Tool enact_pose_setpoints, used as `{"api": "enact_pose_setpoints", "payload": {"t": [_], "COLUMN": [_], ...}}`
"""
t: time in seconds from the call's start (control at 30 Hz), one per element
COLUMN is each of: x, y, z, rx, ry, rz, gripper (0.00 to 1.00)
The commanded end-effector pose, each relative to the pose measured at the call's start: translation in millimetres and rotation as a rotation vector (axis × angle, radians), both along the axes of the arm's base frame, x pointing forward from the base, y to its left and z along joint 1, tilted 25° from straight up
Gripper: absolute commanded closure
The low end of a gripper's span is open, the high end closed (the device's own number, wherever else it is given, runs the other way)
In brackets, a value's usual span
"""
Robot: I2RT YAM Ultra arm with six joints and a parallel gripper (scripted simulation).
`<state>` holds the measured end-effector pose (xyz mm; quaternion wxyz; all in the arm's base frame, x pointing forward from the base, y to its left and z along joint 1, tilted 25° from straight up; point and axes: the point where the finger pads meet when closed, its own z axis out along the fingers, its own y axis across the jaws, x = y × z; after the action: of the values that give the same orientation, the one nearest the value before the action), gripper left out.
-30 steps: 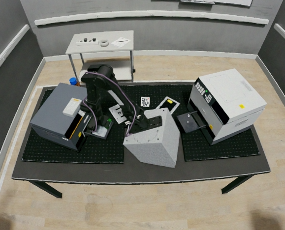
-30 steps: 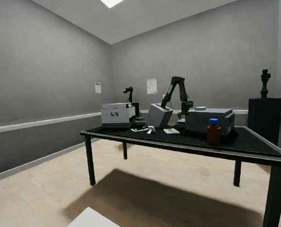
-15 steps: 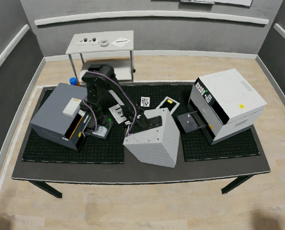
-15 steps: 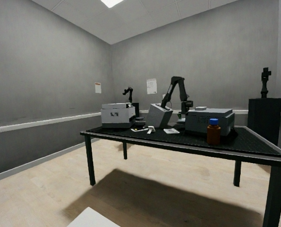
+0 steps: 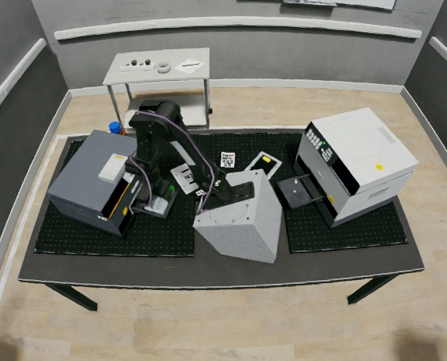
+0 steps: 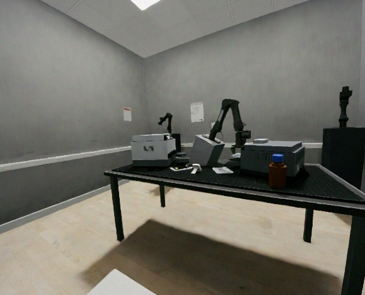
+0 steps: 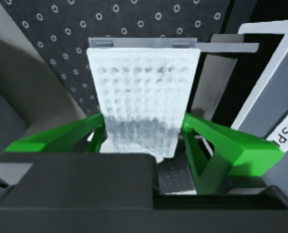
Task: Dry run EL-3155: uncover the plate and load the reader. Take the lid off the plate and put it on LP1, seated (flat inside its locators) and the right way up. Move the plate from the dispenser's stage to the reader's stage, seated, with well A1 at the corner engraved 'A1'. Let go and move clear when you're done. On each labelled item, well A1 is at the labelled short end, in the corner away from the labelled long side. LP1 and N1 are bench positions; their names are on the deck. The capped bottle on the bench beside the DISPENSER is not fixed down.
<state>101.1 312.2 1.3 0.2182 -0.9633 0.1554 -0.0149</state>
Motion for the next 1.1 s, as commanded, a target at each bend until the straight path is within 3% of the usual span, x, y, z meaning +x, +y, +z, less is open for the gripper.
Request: {"api": "enact_pose_setpoints", "payload": {"t": [0.0,0.5,1.07], "x": [-5.8,4.5,1.8], "y": [-7,4,7], "z": [2.0,18.1,25.1], "rx": [-0.011,0.027,0.047], "ry": [0.004,-0.006,-0.010], "rz": [0.018,0.000,0.013], "gripper": [0.14,0.14,0.14]}}
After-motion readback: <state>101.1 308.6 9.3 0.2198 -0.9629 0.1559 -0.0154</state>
